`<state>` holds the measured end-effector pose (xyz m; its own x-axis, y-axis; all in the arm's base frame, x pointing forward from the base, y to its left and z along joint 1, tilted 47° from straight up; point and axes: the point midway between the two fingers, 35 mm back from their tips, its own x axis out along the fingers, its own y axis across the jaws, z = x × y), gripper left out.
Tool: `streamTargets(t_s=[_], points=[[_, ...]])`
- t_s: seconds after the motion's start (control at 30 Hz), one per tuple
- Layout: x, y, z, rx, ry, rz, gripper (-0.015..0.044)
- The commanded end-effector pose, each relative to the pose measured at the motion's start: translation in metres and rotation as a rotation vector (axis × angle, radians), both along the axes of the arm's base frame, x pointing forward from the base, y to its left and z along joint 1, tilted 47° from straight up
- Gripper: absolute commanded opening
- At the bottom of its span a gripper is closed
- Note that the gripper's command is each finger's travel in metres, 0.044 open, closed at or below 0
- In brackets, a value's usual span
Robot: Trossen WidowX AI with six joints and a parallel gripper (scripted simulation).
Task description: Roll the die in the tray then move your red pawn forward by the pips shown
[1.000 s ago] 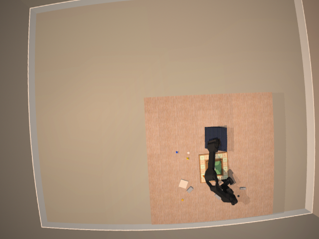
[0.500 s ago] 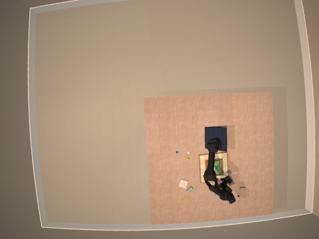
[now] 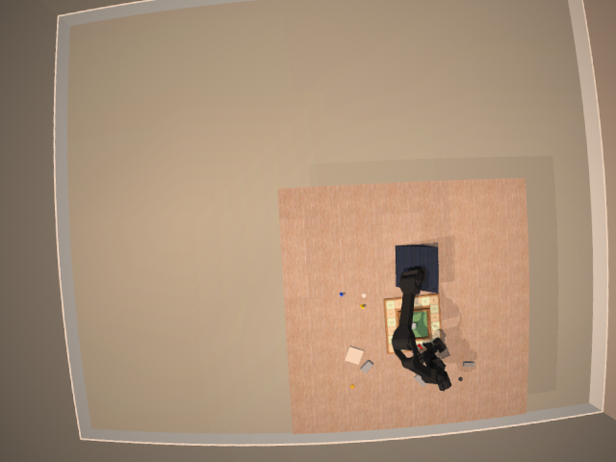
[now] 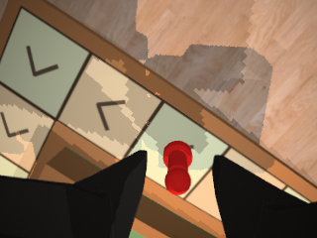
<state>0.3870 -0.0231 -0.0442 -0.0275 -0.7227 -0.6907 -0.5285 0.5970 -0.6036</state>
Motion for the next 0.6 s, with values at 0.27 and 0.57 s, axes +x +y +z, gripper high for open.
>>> streamTargets(t_s=[0.27,0.57], points=[[-0.001,-0.001,-0.001,-0.003,0.006,0.007,0.0022],[0.003,0.015,0.012,0.001,0.006,0.008,0.0]])
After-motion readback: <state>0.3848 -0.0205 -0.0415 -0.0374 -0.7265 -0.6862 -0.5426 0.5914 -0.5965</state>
